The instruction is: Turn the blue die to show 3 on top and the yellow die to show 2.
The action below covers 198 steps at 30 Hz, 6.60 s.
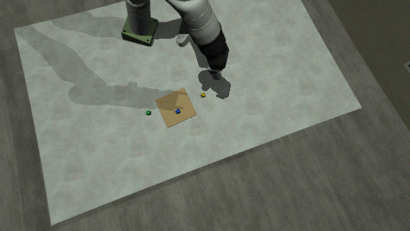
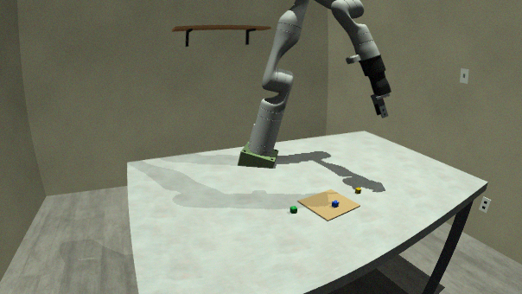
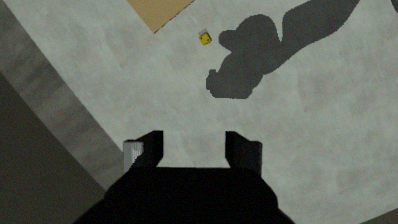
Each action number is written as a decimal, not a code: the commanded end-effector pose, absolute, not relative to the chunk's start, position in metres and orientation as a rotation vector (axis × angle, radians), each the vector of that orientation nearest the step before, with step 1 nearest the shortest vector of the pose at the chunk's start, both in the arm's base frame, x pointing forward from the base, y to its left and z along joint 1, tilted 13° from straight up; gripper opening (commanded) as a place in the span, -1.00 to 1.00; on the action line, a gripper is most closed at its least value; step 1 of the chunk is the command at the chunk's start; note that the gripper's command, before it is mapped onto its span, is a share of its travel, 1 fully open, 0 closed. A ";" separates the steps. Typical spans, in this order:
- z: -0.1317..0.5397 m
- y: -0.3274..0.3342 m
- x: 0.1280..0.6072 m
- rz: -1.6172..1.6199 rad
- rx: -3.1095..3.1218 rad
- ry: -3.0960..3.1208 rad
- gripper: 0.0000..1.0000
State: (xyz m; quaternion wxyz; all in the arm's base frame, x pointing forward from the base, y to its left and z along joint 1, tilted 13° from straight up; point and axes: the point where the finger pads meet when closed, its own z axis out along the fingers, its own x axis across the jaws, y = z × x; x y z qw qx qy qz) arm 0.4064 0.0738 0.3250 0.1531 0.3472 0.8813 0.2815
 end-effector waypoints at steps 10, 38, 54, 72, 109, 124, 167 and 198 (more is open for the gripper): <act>0.374 0.072 0.402 0.817 1.041 2.381 1.00; 0.417 0.091 0.400 0.673 1.164 2.153 1.00; 0.384 0.098 0.416 0.515 1.276 2.107 1.00; 0.310 0.088 0.435 0.343 1.473 2.102 1.00; 0.173 0.059 0.427 0.213 1.984 2.091 1.00; 0.149 0.059 0.419 0.241 2.162 2.061 1.00; 0.136 0.067 0.411 0.351 2.418 1.981 1.00; 0.136 0.068 0.411 0.364 2.439 1.972 0.27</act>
